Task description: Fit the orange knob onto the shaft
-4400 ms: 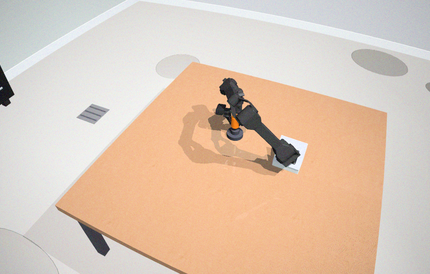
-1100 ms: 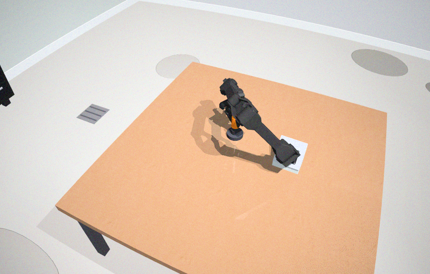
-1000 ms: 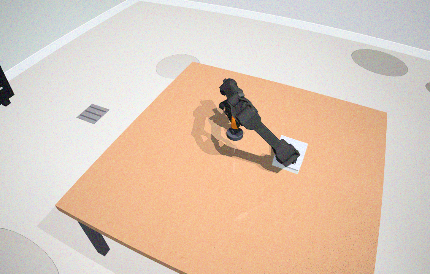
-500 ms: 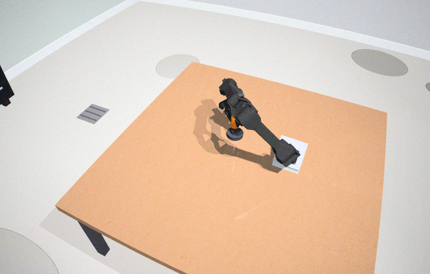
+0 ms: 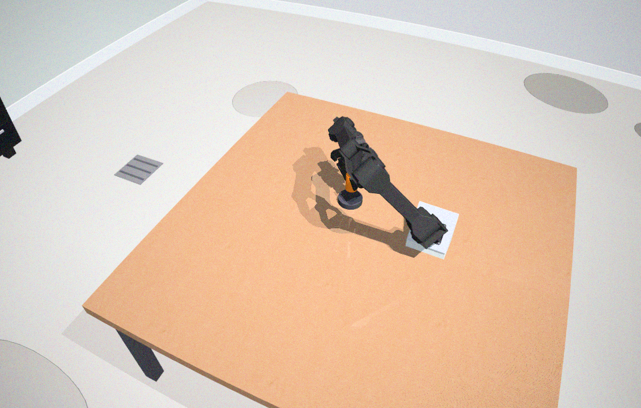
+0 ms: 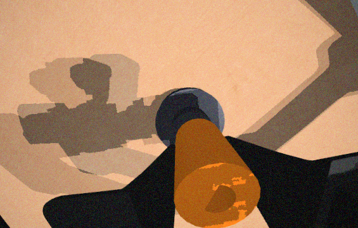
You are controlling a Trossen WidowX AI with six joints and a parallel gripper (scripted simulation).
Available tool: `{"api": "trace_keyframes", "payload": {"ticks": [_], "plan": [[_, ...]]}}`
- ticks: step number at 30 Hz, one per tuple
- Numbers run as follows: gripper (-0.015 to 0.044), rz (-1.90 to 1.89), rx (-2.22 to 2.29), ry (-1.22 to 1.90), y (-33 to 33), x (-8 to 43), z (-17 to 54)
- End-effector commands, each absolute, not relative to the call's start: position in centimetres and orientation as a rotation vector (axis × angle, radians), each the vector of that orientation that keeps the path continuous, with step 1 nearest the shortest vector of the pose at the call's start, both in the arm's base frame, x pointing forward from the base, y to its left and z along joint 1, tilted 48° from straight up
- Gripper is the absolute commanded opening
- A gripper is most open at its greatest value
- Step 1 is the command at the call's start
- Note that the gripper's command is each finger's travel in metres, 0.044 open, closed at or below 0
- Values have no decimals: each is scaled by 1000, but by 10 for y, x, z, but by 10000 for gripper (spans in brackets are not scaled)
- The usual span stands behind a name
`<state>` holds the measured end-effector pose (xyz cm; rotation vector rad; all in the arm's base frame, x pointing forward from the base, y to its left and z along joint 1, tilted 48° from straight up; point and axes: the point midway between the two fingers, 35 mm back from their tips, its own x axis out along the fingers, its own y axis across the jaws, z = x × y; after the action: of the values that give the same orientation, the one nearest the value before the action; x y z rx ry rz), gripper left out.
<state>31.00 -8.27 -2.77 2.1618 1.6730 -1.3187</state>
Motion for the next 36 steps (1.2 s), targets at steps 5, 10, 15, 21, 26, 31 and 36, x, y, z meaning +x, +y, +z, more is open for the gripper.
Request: {"api": "trace_keyframes", "payload": {"ticks": [5,10,15,21,26,31,36], "plan": [[0,-1345,2177,1652,-85,308,-25],[0,-1345,2177,1652,-85,309,-26],[0,-1344,2177,1652,-84,311,-28],[0,-1344,2177,1652,-86,314,-28],[0,-1344,2177,1652,-83,315,-31],[0,-1344,2177,1652,-83,315,-31],[0,-1344,2177,1652,-83,315,-31]]}}
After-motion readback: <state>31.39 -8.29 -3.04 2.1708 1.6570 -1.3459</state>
